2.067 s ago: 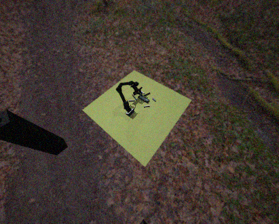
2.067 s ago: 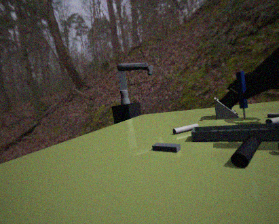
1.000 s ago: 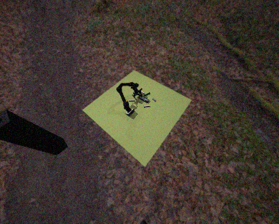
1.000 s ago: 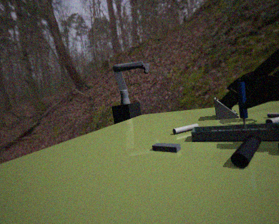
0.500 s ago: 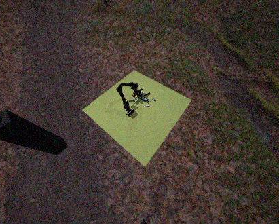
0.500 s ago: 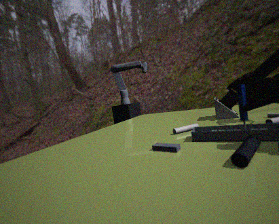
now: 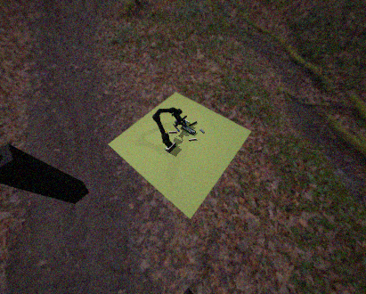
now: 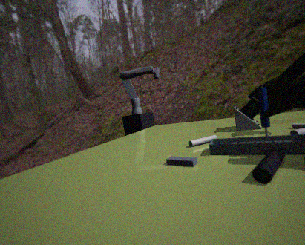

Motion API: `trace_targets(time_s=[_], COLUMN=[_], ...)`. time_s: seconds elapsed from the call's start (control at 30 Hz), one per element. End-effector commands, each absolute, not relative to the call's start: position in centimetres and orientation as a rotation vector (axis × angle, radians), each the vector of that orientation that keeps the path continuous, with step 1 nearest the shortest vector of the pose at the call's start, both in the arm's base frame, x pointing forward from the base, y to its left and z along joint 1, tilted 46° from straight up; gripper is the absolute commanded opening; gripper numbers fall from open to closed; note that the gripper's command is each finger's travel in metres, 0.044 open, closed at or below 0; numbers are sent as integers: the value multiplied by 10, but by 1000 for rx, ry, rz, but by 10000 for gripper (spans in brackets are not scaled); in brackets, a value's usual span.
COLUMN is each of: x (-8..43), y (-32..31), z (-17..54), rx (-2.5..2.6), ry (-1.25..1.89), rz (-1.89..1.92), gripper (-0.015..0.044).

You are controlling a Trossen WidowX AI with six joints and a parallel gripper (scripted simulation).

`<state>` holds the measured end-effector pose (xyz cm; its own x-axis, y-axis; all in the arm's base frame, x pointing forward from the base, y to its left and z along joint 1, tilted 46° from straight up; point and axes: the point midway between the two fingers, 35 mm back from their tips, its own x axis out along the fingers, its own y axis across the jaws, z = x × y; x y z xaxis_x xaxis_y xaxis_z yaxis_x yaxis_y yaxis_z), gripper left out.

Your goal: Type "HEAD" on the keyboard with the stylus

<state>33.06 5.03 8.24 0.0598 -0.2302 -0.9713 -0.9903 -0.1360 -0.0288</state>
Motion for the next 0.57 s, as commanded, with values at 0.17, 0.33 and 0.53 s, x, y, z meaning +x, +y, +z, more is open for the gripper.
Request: trace_targets(time_s=[0.17,0.33,0.53], x=[333,333,333], y=[33,34,34], z=[100,99,99], rx=[-1507,-1499,-1499], ry=[1280,1278,1278], rz=[1141,1135,1135], gripper=[81,81,81])
